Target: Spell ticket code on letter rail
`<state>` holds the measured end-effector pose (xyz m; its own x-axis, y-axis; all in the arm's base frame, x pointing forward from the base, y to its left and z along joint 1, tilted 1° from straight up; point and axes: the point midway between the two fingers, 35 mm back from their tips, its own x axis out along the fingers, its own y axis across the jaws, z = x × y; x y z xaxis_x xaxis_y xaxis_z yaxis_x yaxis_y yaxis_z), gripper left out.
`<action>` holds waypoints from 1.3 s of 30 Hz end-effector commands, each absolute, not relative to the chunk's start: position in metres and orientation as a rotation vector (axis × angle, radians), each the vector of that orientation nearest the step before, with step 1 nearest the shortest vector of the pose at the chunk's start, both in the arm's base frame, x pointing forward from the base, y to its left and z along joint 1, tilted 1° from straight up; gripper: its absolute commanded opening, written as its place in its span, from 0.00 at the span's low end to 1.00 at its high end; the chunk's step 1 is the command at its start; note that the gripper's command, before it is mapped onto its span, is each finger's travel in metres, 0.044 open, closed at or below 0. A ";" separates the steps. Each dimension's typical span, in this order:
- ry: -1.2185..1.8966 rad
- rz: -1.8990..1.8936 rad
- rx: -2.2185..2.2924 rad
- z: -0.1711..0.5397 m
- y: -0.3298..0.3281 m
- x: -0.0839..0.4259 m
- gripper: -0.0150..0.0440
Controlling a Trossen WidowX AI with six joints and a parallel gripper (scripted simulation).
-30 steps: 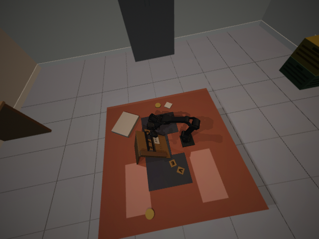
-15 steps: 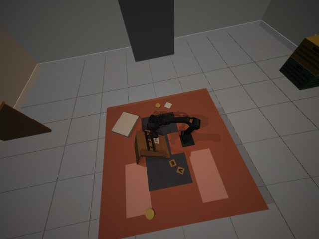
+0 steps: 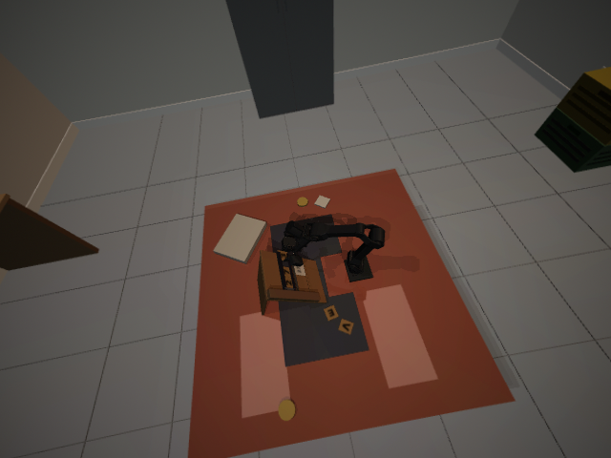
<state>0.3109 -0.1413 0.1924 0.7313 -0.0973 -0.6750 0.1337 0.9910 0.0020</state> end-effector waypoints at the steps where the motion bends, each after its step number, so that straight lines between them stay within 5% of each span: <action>1: 0.740 -0.134 0.055 0.192 -0.140 0.311 0.25; 39: 0.739 -0.133 0.057 0.192 -0.120 0.314 0.25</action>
